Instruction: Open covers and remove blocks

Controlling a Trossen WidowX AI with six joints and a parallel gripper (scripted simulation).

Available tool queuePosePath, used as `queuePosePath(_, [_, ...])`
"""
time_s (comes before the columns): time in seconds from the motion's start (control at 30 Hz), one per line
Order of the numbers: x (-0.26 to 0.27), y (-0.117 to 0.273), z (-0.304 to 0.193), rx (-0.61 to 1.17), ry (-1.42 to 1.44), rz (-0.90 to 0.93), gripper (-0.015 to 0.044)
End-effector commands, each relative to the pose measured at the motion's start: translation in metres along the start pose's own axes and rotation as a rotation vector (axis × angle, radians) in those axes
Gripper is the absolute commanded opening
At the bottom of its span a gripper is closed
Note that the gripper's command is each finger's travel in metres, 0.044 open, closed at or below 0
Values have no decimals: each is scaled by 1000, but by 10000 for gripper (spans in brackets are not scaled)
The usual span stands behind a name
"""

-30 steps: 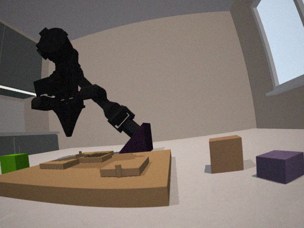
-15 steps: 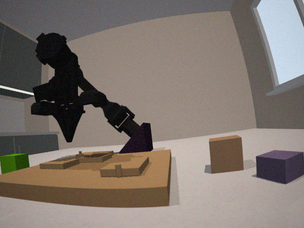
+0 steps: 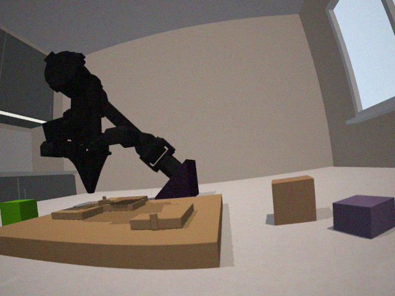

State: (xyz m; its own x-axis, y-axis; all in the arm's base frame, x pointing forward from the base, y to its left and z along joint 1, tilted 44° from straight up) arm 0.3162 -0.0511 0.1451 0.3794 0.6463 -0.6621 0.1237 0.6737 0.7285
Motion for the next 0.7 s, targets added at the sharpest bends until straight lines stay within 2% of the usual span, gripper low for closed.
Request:
queuePosePath(0.0, [0,-6,-2,4,7,-6,0])
queuePosePath(0.67, [-1,-26,-3,4,7,-8,0])
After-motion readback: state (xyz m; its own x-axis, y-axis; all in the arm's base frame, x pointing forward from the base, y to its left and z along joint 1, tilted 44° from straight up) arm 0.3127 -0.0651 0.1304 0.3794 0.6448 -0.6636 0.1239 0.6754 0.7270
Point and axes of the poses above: the point midway between the two fingers, 35 mm back from their tips, its own y axis back along the fingers, its own x axis across the jaws, z = x × y, the point moved 9 cm from there along y, back along the fingers, and after that the axes turned 15 degrees about -y, right-handed, at the moved point
